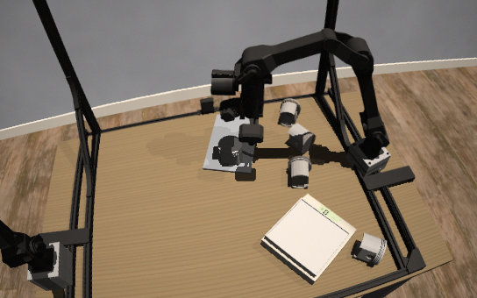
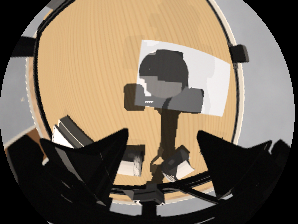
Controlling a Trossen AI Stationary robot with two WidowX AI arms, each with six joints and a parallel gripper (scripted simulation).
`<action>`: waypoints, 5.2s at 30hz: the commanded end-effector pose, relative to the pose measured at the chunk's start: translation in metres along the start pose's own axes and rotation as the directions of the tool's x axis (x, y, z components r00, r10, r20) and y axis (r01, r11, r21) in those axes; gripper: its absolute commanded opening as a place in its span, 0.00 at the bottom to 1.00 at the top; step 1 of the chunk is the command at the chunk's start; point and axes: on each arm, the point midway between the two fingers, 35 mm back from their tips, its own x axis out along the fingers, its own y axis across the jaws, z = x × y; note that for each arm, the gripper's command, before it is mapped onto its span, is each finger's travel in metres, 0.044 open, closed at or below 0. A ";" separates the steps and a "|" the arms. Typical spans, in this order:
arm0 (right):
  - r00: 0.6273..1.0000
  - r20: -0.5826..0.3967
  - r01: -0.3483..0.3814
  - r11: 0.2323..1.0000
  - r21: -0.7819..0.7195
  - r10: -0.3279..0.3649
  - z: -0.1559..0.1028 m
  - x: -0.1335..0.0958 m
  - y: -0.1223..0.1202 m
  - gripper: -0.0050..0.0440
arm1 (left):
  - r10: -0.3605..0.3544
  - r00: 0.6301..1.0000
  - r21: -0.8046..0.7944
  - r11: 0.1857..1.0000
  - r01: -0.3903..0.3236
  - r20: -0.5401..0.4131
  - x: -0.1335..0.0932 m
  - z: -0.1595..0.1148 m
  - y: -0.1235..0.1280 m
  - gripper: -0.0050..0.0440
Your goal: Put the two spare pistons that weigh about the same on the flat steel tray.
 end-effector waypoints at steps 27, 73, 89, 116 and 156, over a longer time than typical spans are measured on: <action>1.000 0.000 -0.001 1.000 0.000 0.001 0.000 0.000 0.000 1.00 | 0.006 0.999 -0.249 0.968 -0.017 -0.042 -0.007 -0.020 0.061 0.87; 1.000 0.000 -0.001 1.000 0.000 0.001 0.000 0.000 0.000 1.00 | 0.008 0.999 -0.740 0.672 -0.031 -0.035 -0.040 -0.158 0.211 0.87; 1.000 0.000 -0.001 1.000 0.000 0.001 0.000 0.000 0.000 1.00 | 0.008 0.999 -0.853 0.520 -0.032 -0.032 -0.046 -0.215 0.238 0.87; 1.000 0.000 -0.001 1.000 0.000 0.001 0.000 0.000 0.000 1.00 | 0.008 0.999 -0.993 0.110 -0.032 -0.032 -0.049 -0.316 0.293 0.87; 1.000 0.000 -0.001 1.000 0.000 0.001 0.000 0.000 0.000 1.00 | 0.040 0.997 -0.774 -0.628 0.082 0.073 -0.049 -0.340 0.306 0.87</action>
